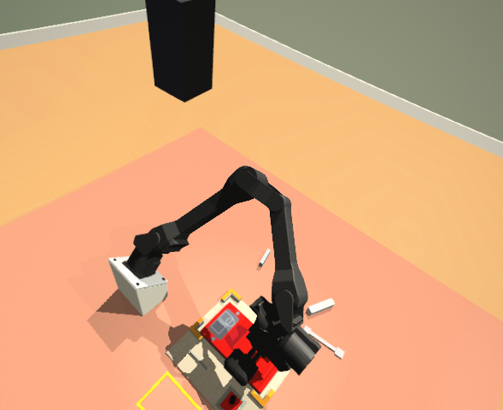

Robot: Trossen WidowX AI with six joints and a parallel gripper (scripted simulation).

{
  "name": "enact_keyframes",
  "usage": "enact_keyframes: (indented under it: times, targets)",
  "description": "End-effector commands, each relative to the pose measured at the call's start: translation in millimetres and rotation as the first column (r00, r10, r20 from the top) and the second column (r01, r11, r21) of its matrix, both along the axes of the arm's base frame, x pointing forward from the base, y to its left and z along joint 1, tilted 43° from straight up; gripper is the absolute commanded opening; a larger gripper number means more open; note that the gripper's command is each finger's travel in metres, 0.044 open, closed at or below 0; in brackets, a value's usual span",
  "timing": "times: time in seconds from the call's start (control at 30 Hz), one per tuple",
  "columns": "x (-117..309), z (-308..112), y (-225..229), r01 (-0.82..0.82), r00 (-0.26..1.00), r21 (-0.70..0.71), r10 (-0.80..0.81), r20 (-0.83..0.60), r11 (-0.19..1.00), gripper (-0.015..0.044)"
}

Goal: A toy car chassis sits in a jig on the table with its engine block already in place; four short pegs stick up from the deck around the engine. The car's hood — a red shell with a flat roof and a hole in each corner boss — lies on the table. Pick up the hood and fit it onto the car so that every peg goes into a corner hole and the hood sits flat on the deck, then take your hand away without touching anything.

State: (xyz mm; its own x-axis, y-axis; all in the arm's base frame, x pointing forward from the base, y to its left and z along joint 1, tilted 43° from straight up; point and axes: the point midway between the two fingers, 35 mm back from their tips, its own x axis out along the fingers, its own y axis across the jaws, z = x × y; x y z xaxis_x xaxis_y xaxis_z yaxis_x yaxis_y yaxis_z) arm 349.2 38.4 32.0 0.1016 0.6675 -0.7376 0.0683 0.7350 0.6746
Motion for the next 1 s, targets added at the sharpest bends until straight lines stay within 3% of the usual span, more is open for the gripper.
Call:
enact_keyframes:
  times: [0.0,0.5,0.97]
  targets:
    - [0,0,0,0.000,1.000,0.000,0.000,0.000,1.000,0.0053]
    - [0,0,0,0.000,1.000,0.000,0.000,0.000,1.000,0.0440]
    - [-8,53,-48,0.002,1.000,-0.002,-0.002,0.002,1.000,0.0440]
